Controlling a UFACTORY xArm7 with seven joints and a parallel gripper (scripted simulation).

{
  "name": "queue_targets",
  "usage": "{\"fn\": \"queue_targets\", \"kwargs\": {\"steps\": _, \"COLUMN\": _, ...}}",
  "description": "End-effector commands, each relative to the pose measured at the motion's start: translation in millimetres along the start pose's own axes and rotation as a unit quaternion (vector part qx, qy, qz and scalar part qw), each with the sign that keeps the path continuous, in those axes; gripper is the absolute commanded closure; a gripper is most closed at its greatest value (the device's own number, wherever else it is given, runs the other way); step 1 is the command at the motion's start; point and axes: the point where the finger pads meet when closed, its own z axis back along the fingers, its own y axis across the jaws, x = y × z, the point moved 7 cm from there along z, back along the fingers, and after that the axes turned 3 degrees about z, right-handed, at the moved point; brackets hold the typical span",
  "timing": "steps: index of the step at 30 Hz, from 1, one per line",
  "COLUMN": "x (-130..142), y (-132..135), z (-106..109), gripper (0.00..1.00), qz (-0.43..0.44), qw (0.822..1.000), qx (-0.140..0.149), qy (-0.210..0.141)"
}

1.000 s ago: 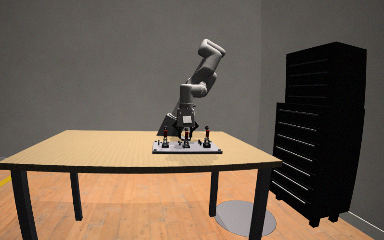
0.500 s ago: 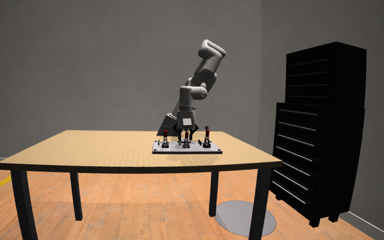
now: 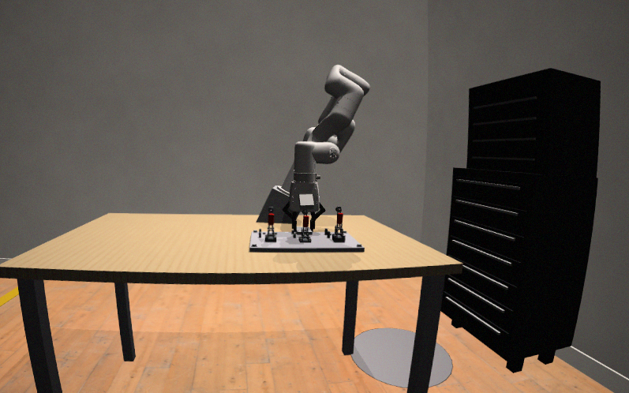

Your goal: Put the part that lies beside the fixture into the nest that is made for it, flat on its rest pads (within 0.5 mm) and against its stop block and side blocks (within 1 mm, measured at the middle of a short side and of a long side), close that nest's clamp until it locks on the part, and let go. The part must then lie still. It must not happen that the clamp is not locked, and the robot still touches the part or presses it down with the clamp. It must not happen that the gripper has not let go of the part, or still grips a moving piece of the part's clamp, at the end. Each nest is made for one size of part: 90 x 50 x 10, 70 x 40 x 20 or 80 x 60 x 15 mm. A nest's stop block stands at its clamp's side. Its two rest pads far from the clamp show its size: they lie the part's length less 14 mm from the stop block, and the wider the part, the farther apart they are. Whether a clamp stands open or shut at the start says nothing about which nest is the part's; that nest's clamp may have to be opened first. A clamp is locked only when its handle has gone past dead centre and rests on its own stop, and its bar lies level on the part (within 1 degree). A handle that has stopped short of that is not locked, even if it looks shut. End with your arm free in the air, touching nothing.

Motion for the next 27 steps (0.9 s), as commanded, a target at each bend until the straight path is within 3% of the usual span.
{"fn": "queue_targets", "kwargs": {"steps": 1, "x": -1.1, "y": 0.6, "z": 1.1, "gripper": 1.0, "qz": 0.0, "qw": 1.0, "qx": 0.001, "qy": 0.002}}
{"fn": "queue_targets", "kwargs": {"steps": 27, "x": -1.7, "y": 1.3, "z": -1.2, "gripper": 1.0, "qz": 0.0, "qw": 1.0, "qx": 0.001, "qy": 0.002}}
